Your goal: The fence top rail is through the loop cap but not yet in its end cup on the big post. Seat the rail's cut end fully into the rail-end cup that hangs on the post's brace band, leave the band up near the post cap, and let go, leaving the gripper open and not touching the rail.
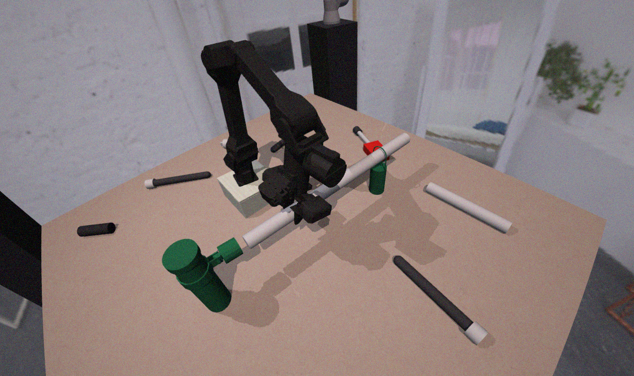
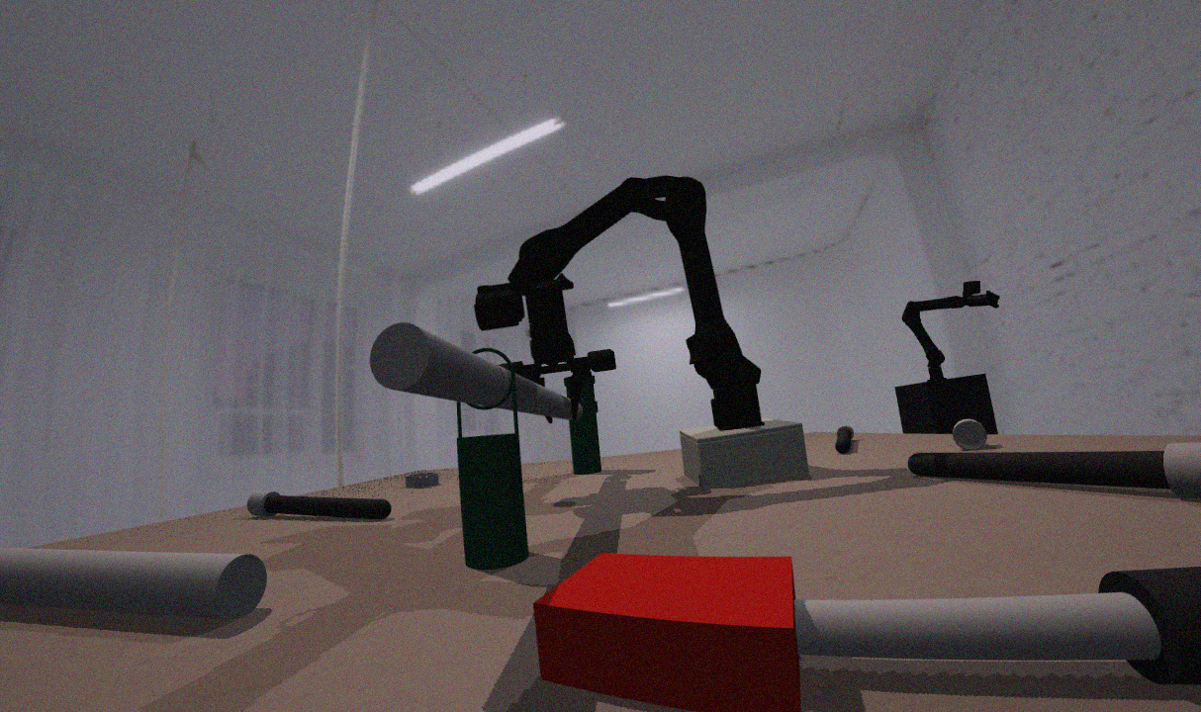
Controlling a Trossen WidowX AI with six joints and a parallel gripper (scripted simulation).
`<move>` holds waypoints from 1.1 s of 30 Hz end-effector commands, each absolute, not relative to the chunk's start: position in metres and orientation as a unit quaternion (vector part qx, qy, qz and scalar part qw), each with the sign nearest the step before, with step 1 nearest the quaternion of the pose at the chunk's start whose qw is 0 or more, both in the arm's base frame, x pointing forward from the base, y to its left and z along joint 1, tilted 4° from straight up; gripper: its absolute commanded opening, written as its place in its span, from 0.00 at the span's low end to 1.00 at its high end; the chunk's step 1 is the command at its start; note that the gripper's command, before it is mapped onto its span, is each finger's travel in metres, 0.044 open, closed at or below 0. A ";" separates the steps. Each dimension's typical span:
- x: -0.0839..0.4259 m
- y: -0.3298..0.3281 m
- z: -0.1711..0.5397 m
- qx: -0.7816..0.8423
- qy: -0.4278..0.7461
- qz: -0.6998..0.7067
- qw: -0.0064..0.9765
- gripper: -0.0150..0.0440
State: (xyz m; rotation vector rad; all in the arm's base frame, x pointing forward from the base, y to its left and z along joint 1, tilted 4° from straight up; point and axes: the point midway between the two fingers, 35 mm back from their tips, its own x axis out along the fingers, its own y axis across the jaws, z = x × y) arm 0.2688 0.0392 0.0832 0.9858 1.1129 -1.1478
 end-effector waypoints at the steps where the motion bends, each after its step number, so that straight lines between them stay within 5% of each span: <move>1: 0.270 0.038 0.091 0.426 0.468 -0.492 0.598 0.25; 33: 0.274 0.036 0.095 0.423 0.477 -0.494 0.591 0.25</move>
